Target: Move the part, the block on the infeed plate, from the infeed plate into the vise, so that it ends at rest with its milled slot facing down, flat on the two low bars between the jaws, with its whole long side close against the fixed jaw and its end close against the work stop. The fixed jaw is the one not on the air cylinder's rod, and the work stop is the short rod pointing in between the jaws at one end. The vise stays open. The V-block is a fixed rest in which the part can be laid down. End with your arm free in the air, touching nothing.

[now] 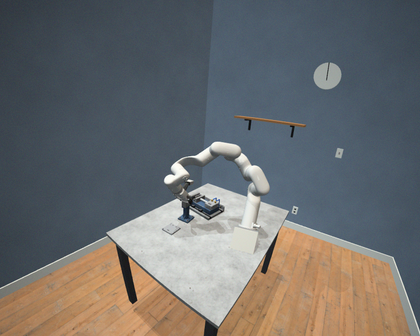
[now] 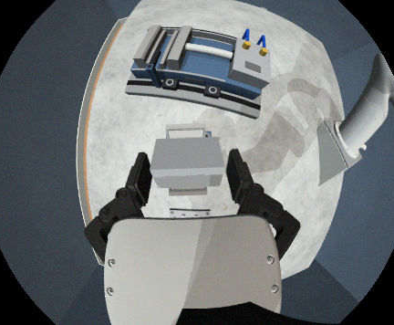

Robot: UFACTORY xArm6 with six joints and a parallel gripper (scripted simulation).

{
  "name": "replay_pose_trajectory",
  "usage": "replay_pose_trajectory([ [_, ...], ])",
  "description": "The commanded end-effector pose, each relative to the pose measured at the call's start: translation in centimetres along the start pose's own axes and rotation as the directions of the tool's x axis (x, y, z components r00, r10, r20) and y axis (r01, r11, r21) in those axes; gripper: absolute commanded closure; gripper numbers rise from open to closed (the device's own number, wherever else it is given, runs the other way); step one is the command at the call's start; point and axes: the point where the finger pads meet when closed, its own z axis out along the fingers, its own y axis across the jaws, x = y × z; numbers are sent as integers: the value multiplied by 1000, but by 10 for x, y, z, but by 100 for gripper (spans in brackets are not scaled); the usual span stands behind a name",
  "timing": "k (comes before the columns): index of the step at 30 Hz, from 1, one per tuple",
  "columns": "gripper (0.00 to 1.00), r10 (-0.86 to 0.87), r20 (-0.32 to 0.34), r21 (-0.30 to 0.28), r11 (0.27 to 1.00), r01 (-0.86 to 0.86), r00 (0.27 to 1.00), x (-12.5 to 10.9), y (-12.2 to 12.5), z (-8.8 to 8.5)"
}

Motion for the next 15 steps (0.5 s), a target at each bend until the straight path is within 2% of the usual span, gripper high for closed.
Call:
replay_pose_trajectory([
  [1, 11, 3, 21, 2, 1000, -3, 1000, 1, -1, -1],
  [15, 11, 2, 128, 2, 1000, -3, 992, 2, -1, -1],
])
